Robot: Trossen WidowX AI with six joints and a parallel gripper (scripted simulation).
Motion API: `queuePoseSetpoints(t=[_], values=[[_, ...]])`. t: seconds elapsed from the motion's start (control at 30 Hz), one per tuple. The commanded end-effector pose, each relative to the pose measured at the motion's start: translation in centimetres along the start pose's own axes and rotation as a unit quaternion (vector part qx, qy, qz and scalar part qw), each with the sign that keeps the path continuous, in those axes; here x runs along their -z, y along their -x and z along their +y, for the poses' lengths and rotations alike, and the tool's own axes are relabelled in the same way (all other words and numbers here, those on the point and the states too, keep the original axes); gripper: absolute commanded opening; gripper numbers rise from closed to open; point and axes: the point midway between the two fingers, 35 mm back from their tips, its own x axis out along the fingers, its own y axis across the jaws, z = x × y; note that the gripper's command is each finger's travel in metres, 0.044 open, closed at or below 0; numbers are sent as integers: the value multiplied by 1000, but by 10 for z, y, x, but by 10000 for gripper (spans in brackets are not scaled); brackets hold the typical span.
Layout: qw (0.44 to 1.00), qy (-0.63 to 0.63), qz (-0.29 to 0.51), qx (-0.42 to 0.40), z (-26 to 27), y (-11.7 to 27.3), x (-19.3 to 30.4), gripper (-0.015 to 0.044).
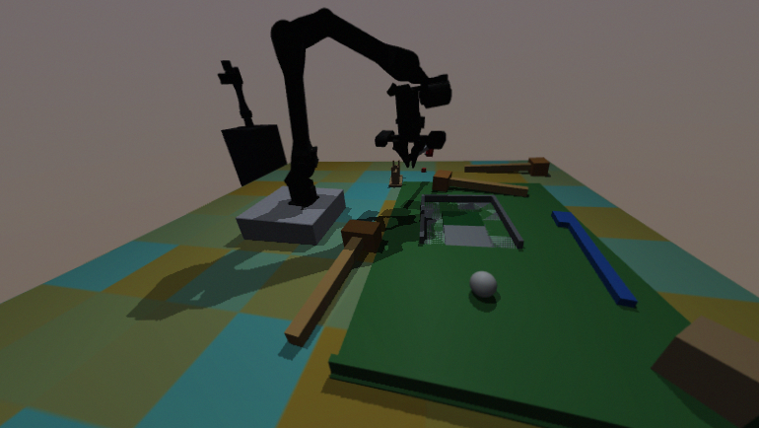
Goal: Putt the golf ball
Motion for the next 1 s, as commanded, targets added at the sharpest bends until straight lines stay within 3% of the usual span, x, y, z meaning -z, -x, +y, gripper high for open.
queuePoseSetpoints(t=[0.0, 0.97], values=[[999, -36, 2, 11, -18, 7, 15, 0], [954, -287, 58, 57, -86, 44, 176, 0]])
